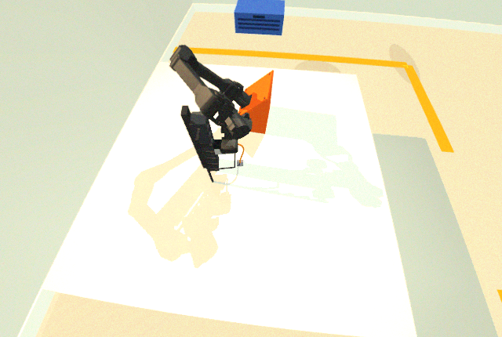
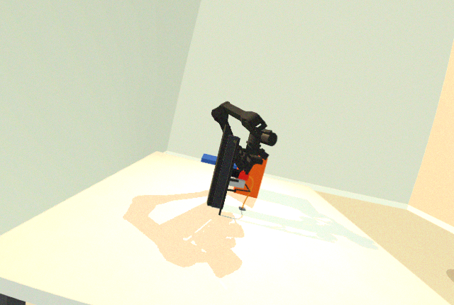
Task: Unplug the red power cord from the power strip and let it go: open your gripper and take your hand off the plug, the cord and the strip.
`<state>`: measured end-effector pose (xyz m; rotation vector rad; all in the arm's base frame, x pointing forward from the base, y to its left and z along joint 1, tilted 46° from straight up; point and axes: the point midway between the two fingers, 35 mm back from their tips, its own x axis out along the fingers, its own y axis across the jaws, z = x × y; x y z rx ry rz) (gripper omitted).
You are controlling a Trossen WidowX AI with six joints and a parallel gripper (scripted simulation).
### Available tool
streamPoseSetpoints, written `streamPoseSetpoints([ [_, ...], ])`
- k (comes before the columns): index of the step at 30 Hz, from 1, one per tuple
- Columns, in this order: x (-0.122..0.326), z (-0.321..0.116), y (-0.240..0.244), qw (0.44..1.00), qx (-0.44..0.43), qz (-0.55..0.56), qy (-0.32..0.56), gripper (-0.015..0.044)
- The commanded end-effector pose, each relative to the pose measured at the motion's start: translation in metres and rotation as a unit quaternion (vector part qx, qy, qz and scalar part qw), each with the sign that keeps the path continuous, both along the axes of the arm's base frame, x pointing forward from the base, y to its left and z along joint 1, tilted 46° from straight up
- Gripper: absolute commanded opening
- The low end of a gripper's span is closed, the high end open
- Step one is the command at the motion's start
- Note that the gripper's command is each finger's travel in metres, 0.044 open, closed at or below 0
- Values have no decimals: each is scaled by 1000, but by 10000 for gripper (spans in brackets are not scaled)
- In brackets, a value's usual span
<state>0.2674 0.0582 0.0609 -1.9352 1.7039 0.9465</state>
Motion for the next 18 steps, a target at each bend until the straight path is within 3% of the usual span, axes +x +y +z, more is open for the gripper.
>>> streamPoseSetpoints([
  [1,0,0,0,1000,0,0,1,35],
  [6,0,0,0,1000,0,0,1,2],
  [18,-2,-10,12,1000,1,1,1,0],
])
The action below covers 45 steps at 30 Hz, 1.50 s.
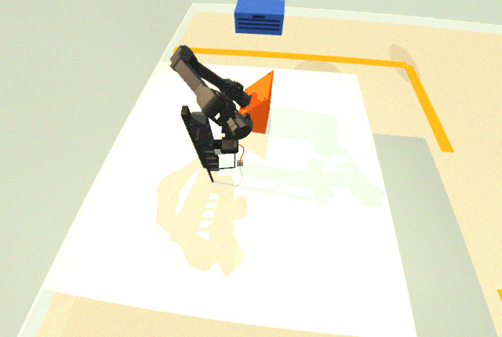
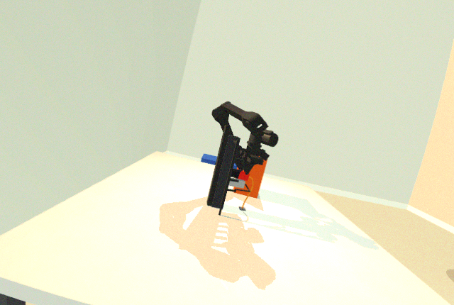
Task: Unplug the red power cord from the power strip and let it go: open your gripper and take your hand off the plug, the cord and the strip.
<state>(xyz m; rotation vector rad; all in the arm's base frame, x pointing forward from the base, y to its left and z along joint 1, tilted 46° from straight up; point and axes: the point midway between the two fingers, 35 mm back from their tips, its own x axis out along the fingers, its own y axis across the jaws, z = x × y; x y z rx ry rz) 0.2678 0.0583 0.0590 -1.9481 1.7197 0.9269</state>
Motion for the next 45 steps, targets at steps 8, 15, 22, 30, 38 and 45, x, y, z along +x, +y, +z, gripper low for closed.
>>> streamPoseSetpoints([
  [8,-5,-17,21,1000,12,2,3,0],
  [15,-9,-24,30,1000,13,3,3,0],
  [22,-10,-25,28,1000,11,3,2,79],
  [30,-10,-25,28,1000,11,3,2,289],
  [38,-20,-49,65,1000,13,4,2,440],
  [45,-25,-58,78,1000,13,3,2,440],
])
